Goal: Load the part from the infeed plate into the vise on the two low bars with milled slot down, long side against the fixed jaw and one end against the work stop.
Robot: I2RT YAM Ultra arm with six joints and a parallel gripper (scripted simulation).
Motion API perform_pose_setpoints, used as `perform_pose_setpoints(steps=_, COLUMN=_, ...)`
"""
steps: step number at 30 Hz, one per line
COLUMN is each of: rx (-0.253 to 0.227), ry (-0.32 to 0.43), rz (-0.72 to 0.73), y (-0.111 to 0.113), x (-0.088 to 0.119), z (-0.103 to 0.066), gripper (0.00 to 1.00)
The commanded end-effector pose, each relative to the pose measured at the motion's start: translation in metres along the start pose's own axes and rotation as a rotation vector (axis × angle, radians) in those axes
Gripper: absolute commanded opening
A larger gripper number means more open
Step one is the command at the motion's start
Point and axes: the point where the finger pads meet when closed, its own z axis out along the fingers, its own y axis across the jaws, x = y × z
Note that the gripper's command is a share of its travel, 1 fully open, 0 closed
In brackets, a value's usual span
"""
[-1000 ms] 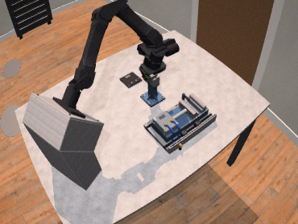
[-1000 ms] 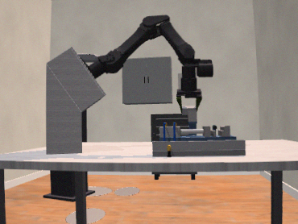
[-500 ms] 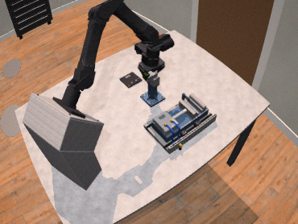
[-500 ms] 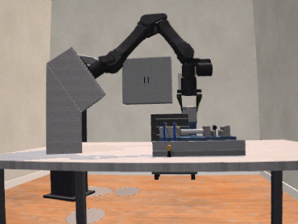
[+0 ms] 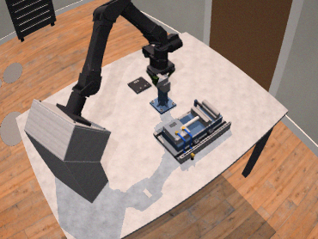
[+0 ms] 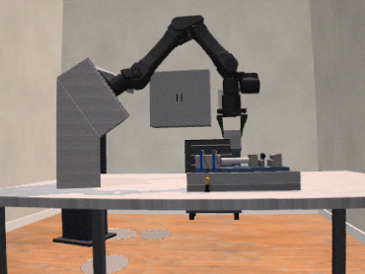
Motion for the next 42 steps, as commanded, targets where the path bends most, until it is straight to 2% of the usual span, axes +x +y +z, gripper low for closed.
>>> perform_pose_setpoints(steps=1, rx=0.032, ry=0.010, rz=-0.014, y=-0.0106, x=-0.0074, z=-0.0021, gripper=0.00)
perform_pose_setpoints(steps=13, rx=0.014, ry=0.041, rz=-0.006, y=-0.0053, x=-0.0044, z=0.0036, gripper=0.00)
perform_pose_setpoints(steps=42, rx=0.018, ry=0.046, rz=-0.009, y=-0.0069, x=-0.0049, z=0.0029, gripper=0.00)
